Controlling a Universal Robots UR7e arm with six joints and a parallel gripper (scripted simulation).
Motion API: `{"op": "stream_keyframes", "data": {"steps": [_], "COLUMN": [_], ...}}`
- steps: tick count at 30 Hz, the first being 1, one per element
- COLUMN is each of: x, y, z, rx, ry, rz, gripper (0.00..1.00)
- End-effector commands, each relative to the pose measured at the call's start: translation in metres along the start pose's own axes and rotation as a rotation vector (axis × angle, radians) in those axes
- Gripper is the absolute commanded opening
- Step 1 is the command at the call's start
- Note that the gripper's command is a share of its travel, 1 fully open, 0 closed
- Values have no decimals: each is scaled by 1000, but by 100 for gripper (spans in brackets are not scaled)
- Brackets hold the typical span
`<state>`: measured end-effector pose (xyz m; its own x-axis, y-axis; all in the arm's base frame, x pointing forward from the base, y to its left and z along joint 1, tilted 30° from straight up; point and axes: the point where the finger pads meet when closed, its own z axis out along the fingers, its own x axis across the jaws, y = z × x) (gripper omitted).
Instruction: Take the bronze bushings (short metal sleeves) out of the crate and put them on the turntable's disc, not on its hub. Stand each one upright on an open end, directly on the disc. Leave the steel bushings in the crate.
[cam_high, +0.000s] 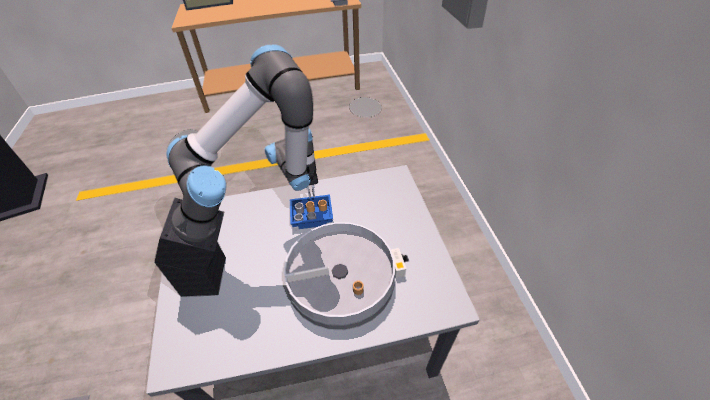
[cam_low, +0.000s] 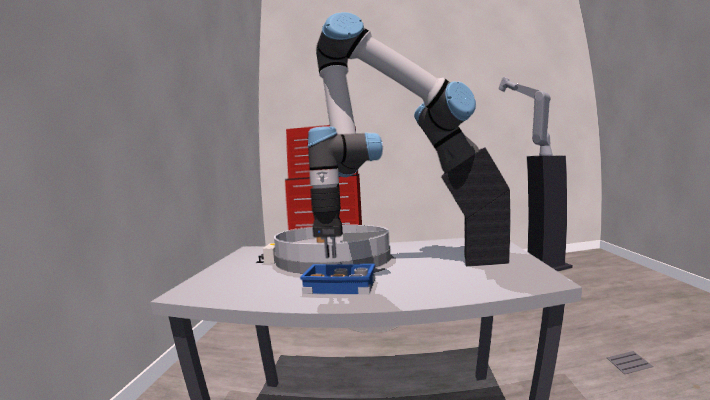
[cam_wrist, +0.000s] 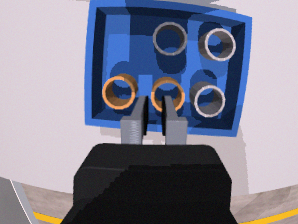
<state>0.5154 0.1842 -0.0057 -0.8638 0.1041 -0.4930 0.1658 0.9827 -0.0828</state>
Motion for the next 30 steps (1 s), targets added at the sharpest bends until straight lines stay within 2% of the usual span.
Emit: {"op": "stream_keyframes", "data": {"steps": [1, 8, 30], "x": [-4, -4, -3], "y": [1, 1, 2], "z": [29, 42, 42], "rx": [-3, -3, -3], "ry": [-7, -7, -7], "rz": [1, 1, 0], "gripper": [36, 36, 36]}}
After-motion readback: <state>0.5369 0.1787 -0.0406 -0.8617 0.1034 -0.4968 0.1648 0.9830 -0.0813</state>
